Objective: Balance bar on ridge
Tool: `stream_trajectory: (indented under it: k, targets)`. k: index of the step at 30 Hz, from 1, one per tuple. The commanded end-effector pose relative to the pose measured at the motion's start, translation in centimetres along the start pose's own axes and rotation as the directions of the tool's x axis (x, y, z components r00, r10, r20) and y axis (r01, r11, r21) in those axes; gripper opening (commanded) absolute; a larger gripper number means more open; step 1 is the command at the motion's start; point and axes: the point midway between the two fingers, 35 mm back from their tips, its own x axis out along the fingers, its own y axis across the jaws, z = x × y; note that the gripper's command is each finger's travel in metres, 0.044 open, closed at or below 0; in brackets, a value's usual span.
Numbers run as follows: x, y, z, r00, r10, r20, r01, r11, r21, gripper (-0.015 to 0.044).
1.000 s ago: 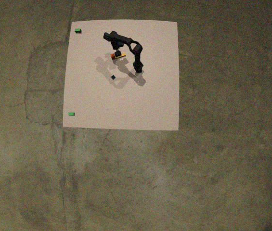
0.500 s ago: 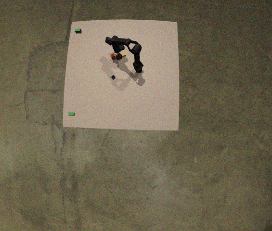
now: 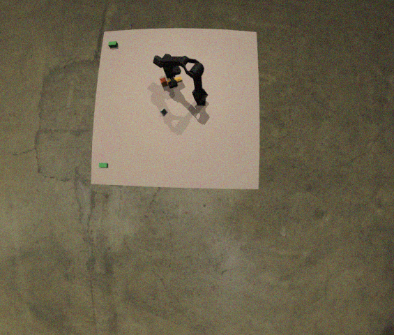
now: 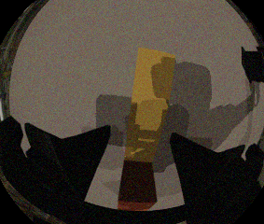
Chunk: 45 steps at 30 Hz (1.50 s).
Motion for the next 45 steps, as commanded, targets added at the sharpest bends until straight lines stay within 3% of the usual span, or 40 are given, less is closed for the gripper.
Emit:
stream_trajectory:
  k: [1, 17, 23, 30, 34, 45]
  targets:
    - [0.7, -0.2, 0.3, 1.0, -0.008, 0.014, 0.008, 1.0, 0.004, 0.0315]
    - [0.7, -0.2, 0.3, 1.0, -0.008, 0.014, 0.008, 1.0, 0.004, 0.0315]
    - [0.5, -0.2, 0.1, 1.0, -0.009, 0.007, 0.009, 1.0, 0.0, 0.0157]
    - [0.5, -0.2, 0.1, 1.0, -0.009, 0.007, 0.009, 1.0, 0.0, 0.0111]
    - [-0.1, -0.1, 0.1, 1.0, -0.009, 0.007, 0.009, 1.0, 0.0, 0.0006]
    - [-2.8, 0.2, -0.2, 1.0, -0.008, 0.009, 0.008, 1.0, 0.001, 0.0]
